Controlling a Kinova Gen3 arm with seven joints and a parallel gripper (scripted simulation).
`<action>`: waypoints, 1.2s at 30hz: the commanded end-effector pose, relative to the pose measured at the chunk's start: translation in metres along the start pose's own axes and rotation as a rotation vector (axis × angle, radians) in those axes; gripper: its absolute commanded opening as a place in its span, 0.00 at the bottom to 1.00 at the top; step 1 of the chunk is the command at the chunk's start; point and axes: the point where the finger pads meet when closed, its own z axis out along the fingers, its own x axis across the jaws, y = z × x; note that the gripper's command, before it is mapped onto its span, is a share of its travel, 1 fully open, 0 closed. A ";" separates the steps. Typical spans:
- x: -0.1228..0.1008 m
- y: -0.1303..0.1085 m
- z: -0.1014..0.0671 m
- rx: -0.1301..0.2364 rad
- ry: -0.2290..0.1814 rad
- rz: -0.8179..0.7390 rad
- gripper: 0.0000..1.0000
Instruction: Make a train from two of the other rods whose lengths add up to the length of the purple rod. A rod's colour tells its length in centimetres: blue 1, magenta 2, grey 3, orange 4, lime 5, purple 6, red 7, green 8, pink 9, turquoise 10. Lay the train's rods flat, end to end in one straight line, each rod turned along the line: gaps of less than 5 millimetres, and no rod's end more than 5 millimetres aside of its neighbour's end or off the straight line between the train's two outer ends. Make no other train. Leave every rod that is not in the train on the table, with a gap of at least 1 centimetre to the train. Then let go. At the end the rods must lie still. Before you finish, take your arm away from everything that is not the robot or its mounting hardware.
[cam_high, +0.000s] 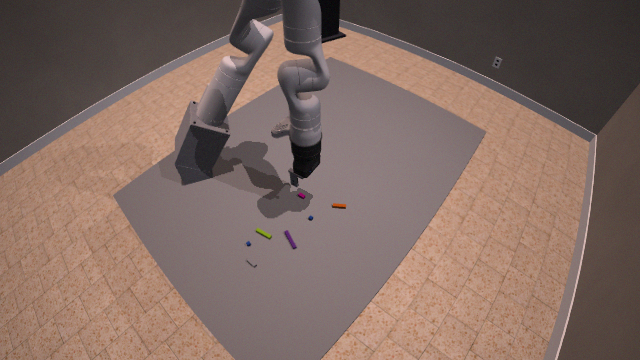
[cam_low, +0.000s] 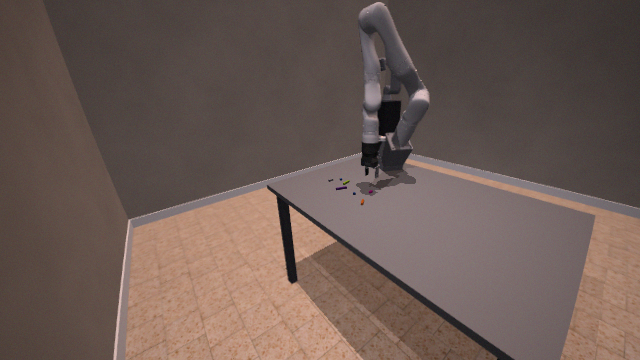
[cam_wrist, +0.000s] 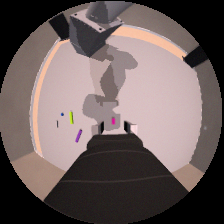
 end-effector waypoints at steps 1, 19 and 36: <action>0.000 0.000 0.000 -0.001 -0.001 0.000 1.00; 0.003 0.007 0.001 -0.009 -0.004 0.143 1.00; 0.015 0.039 0.008 -0.040 -0.006 0.796 1.00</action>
